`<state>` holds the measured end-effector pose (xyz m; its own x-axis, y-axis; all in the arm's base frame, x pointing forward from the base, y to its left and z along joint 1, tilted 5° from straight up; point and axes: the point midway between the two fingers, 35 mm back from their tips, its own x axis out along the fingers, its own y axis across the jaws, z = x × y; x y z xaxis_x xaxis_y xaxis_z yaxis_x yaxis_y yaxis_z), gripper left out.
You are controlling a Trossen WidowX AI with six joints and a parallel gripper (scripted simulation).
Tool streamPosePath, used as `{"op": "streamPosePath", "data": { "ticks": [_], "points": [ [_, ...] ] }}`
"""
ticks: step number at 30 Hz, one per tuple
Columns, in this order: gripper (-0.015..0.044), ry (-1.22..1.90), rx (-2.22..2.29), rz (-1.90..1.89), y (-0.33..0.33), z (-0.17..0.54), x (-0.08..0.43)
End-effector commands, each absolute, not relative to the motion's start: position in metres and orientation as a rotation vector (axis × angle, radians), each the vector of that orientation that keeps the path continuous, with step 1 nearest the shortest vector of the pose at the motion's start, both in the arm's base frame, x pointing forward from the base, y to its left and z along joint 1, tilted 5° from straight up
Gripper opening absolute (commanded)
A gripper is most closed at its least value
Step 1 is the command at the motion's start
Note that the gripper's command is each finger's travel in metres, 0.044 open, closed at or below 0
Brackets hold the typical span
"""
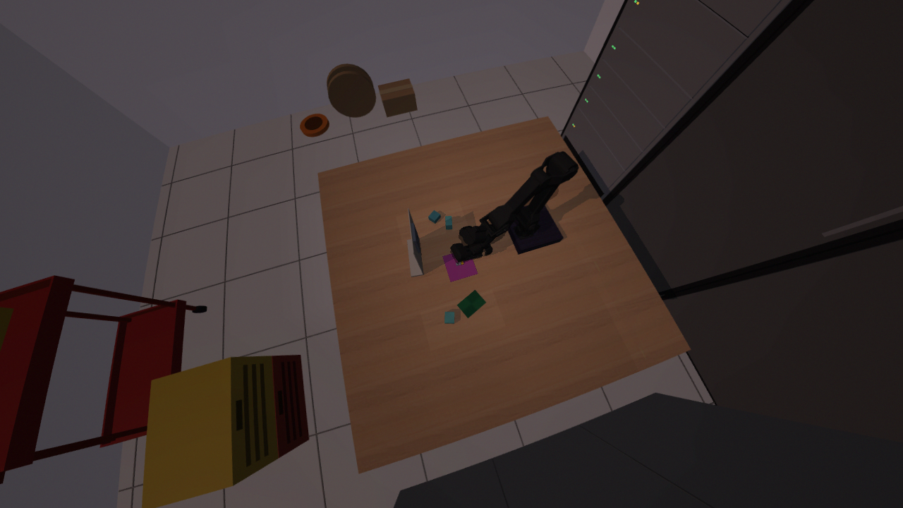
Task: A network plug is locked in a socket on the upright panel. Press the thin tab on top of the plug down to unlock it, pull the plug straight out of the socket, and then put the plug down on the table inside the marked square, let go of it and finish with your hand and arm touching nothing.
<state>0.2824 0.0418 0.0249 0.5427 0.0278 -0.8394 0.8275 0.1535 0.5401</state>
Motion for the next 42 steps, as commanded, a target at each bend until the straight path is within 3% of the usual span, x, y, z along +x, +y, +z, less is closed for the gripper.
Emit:
{"op": "streamPosePath", "data": {
  "ticks": [1, 42],
  "points": [
    [0.0156, 0.832, 1.306, -0.684, 0.042, 0.033, 0.284],
    [0.0156, 0.840, 1.303, -0.682, 0.047, 0.100, 0.280]
  ]
}}
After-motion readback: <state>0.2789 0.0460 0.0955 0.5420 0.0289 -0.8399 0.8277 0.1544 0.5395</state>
